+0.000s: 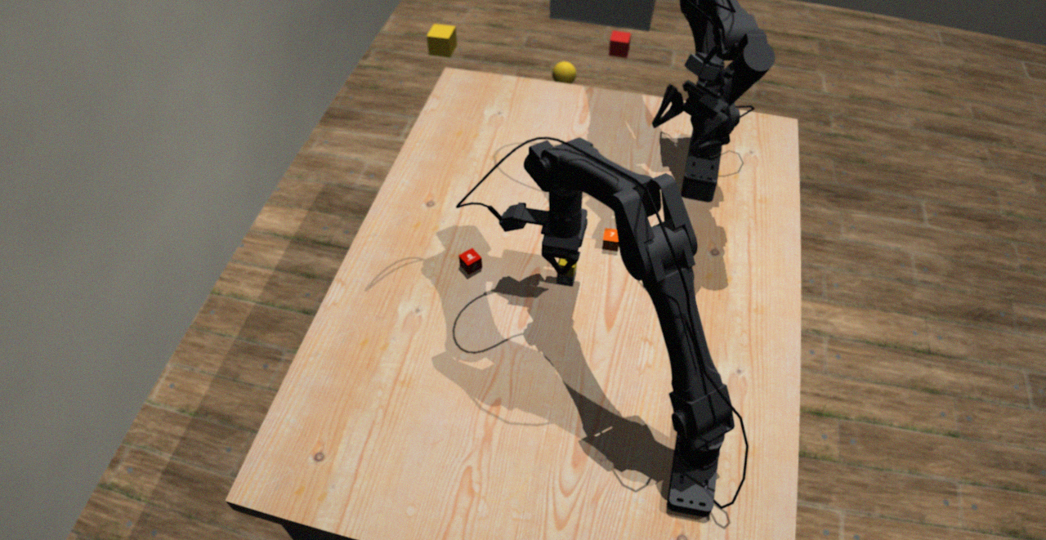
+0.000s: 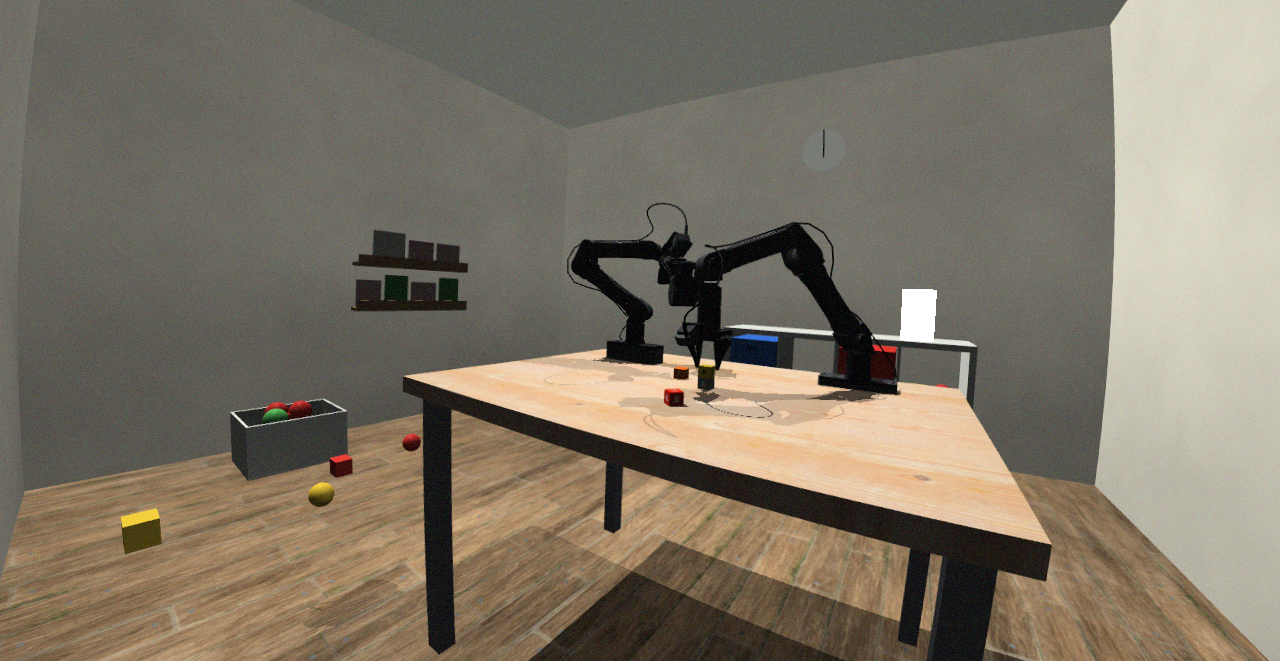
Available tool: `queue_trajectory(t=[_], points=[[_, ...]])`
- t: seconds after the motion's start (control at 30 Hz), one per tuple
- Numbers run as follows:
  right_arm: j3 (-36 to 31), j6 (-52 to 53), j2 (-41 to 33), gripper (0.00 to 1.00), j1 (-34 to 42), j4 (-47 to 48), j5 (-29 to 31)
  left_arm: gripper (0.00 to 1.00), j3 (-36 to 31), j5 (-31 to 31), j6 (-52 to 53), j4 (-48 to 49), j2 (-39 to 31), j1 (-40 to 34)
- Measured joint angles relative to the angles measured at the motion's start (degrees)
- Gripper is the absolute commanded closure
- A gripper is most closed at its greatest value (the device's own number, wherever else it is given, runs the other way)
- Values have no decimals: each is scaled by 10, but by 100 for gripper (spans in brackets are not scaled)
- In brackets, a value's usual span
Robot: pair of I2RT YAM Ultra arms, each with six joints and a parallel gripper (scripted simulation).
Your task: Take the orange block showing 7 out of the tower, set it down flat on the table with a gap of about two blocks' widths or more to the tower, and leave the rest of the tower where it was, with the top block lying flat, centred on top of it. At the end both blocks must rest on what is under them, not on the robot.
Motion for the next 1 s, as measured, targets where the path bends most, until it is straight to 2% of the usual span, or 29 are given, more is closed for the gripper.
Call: queue_trajectory(t=[0.1, 0.23, 0.47, 0.6, 0.8, 0.9, 1.0], points=[[0, 0, 0, 0, 0, 0, 0, 44, 7, 0, 0, -10, 0, 0], [0, 0, 0, 0, 0, 0, 0, 0, 26, 0, 0, -23, 0, 0], [0, 0, 0, 0, 0, 0, 0, 0, 106, 0, 0, -82, 21, 0], [0, 0, 0, 0, 0, 0, 0, 0, 130, 0, 0, -108, 21, 0], [1, -7, 7, 0, -1, 3, -14, 0, 130, -8, 0, -116, 21, 0], [10, -26, 36, 0, -18, 20, -47, 0, 111, -30, 4, -97, 5, 0], [24, -56, 94, 0, -66, 53, -99, 0, 59, -68, 12, -72, -44, 2]])
